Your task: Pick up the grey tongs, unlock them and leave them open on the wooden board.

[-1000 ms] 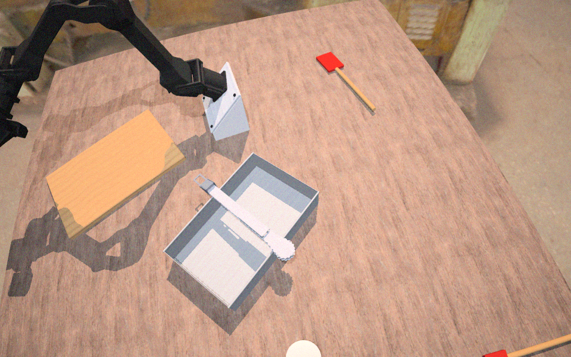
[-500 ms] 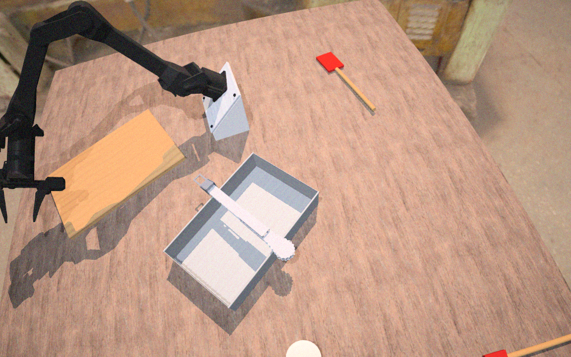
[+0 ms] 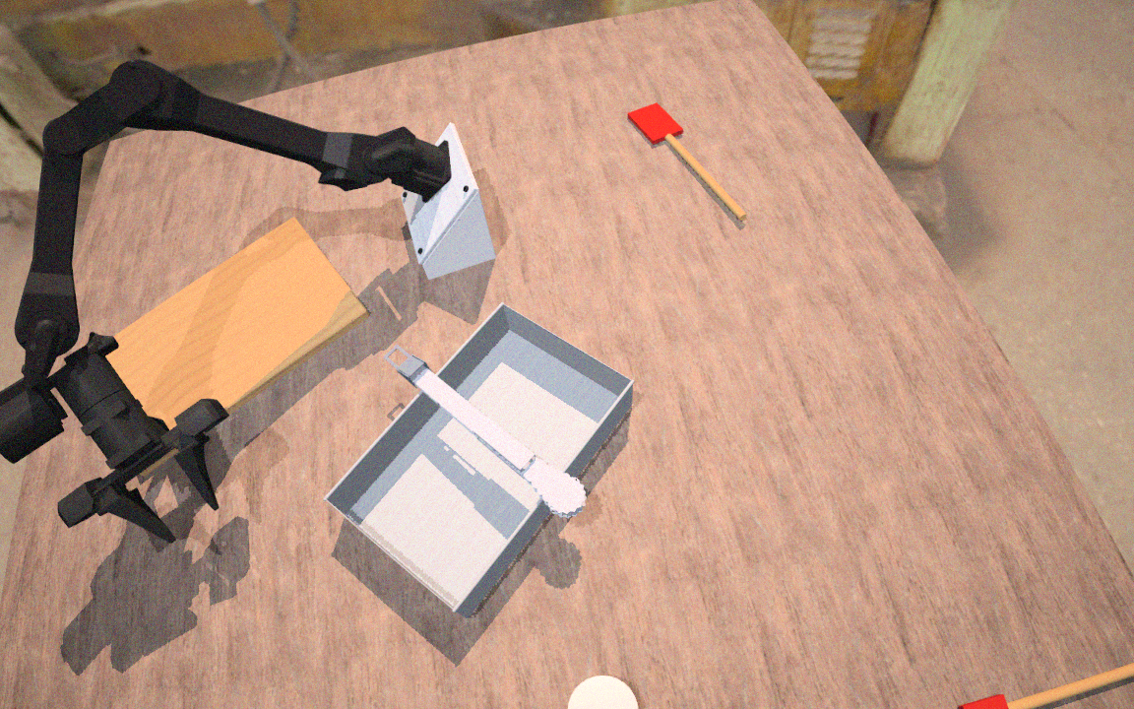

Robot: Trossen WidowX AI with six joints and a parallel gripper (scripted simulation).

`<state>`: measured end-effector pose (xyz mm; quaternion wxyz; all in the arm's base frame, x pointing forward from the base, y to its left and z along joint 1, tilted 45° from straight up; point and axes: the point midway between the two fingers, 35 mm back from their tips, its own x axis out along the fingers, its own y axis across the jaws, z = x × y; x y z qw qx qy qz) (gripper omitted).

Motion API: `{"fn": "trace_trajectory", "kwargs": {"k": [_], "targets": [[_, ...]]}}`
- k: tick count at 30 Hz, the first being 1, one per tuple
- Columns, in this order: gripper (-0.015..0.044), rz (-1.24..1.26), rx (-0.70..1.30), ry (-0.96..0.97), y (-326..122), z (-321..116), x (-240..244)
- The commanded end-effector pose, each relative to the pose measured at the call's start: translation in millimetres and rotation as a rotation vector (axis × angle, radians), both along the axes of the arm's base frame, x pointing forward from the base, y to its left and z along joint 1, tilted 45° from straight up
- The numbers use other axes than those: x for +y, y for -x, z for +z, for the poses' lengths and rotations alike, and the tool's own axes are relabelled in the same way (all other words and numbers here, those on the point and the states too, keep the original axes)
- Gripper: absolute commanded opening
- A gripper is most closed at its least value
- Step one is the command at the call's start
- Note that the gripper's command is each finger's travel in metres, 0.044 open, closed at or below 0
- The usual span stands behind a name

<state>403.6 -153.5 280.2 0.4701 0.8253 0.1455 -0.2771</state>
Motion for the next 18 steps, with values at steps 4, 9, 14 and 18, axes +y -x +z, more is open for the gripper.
{"fn": "trace_trajectory", "kwargs": {"k": [4, 9, 14, 18], "targets": [[0.026, -0.057, 0.352, -0.13, -19, -70, 89], [0.026, -0.093, 0.544, -0.131, -15, -113, 133], [0.026, -0.312, 0.839, -0.035, 15, -160, 175], [0.026, -0.492, 0.981, 0.164, 42, -182, 202]]}}
